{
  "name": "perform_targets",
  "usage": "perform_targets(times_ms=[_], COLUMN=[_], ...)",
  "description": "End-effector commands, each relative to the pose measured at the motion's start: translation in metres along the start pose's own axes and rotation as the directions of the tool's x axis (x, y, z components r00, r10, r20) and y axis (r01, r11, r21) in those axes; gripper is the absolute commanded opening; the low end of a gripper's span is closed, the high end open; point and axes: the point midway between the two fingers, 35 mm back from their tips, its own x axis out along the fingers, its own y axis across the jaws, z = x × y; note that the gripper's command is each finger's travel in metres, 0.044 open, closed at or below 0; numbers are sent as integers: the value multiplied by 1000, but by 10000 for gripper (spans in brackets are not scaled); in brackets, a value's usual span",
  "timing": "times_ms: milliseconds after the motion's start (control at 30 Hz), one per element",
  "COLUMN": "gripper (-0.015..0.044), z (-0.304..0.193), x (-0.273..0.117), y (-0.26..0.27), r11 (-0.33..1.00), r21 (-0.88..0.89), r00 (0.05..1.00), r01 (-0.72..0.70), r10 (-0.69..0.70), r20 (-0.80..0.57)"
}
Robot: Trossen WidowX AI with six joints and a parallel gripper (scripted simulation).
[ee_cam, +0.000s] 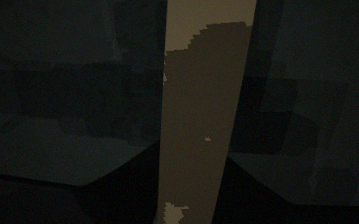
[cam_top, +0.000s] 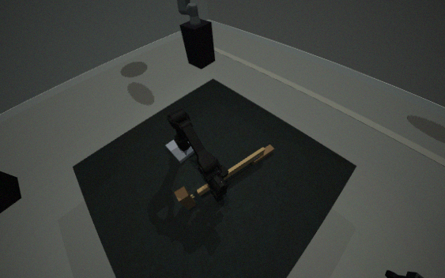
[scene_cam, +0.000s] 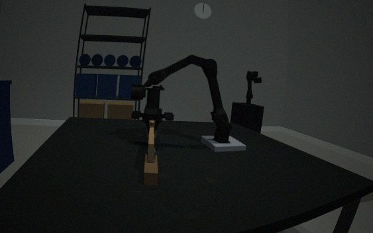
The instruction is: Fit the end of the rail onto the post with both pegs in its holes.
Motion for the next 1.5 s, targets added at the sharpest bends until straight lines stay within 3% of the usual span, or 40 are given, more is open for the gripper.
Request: perform_targets(times_ms=[0,1467], gripper=[0,0], z=[1,1], x=[-7,-9], y=[-3,0], r11=[1000,1000], r21=[-3,-3], r00=[1000,1000], r01=[16,15], r10=[-16,-15], r20=[9,9])
